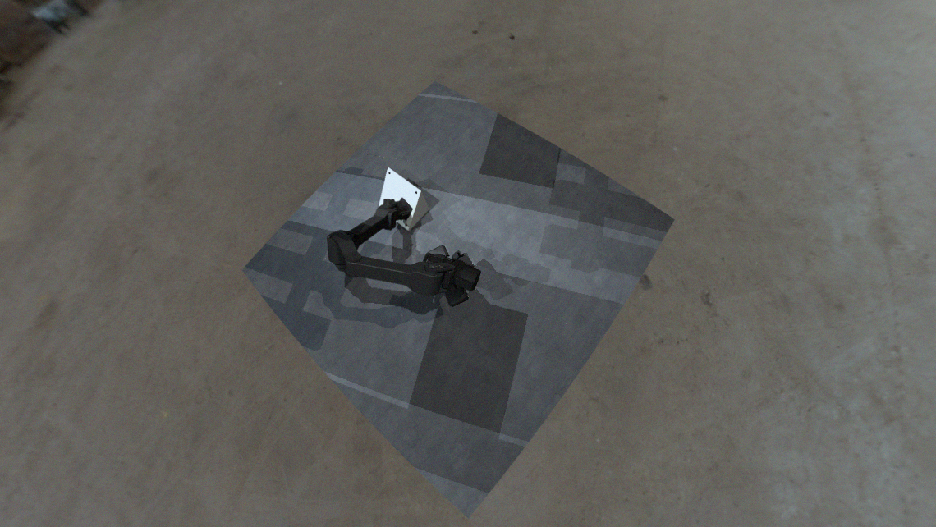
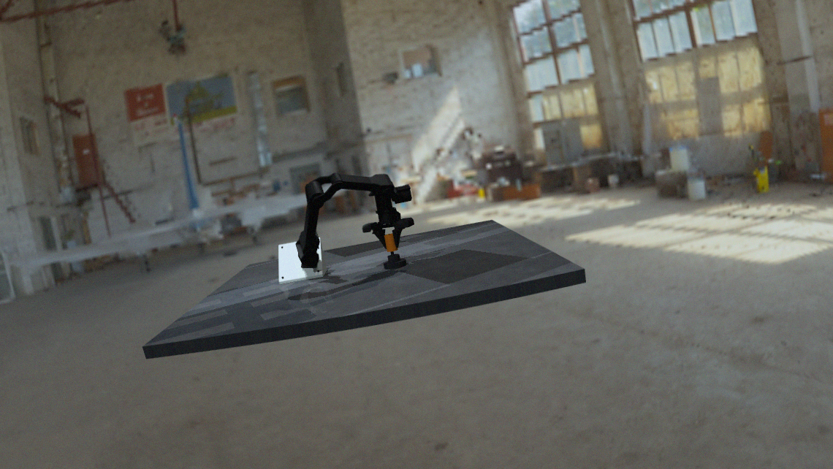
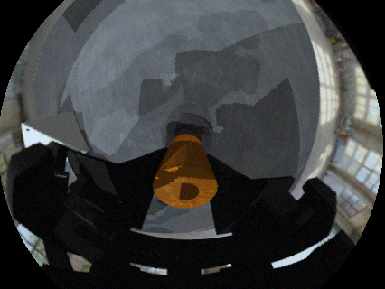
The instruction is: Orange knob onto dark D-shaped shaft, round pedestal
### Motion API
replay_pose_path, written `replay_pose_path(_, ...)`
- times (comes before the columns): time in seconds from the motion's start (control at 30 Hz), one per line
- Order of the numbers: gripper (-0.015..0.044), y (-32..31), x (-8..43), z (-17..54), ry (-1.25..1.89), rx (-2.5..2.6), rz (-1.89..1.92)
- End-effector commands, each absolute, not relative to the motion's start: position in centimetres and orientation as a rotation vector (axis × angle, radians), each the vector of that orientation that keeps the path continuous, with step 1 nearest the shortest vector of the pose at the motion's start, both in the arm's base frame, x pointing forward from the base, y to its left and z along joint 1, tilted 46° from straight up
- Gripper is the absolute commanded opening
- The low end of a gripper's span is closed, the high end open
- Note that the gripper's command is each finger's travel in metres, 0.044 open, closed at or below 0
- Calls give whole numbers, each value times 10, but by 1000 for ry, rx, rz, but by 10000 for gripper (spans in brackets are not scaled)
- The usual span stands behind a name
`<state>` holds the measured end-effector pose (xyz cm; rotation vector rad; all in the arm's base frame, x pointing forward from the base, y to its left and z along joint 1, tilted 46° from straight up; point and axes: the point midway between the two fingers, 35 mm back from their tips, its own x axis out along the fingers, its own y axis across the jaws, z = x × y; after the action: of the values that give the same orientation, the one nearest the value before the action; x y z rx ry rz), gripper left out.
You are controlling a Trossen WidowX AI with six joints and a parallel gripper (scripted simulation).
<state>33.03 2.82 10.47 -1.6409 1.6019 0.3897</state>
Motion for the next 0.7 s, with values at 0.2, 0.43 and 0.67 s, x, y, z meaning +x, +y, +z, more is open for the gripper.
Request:
replay_pose_path(0.2, 0, 28, 330, 105, 1600, -1644, 392)
replay_pose_path(0.43, 0, 30, 329, 108, 1602, -1684, 438)
replay_pose_path(0.67, 0, 29, 330, 106, 1603, -1799, 576)
